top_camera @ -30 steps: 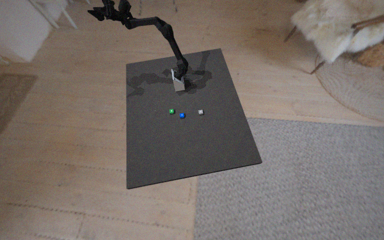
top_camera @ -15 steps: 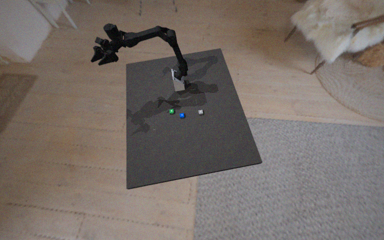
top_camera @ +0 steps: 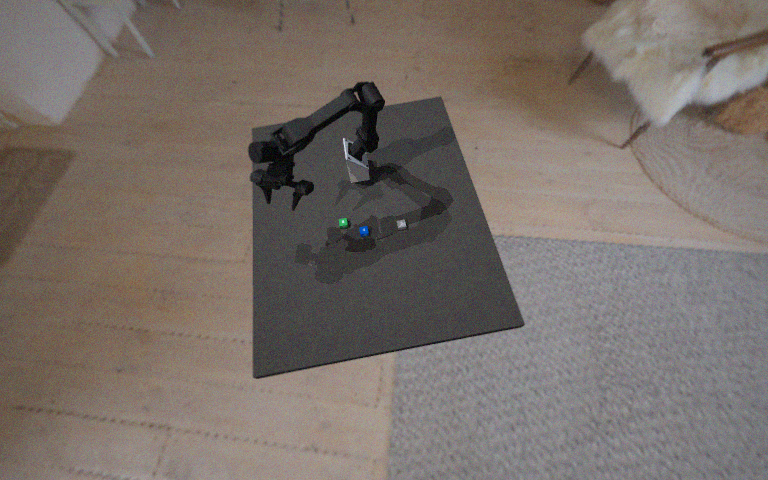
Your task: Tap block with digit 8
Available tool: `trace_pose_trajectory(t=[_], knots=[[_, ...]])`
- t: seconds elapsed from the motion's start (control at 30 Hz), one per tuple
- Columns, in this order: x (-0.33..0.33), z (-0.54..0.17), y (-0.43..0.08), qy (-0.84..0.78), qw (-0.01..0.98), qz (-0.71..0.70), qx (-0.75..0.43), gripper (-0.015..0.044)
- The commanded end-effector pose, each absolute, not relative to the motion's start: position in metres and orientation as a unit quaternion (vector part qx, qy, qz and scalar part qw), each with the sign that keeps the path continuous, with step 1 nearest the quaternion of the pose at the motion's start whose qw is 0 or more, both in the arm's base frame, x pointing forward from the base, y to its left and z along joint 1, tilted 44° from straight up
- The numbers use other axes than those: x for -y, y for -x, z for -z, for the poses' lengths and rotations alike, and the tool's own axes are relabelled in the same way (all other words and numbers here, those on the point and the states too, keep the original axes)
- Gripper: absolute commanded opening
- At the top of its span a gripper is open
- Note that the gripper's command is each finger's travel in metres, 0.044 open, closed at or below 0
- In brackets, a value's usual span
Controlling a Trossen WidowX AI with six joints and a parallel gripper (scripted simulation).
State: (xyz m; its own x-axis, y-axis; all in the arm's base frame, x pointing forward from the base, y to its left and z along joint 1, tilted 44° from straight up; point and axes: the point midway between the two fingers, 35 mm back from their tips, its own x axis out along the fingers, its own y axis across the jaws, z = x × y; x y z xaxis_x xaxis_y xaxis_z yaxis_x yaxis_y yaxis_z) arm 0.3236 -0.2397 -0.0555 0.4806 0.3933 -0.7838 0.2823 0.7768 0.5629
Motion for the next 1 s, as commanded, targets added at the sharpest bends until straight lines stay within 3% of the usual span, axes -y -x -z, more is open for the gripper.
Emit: trace_pose_trajectory(t=[0.0, 0.2, 0.97], knots=[[0.165, 0.051, -0.311, -0.287, 0.750, -0.136, -0.580, 0.0400], [0.056, 0.026, -0.265, -0.202, 0.644, -0.318, -0.666, 0.0400], [0.052, 0.024, -0.263, -0.198, 0.639, -0.326, -0.668, 0.0400]])
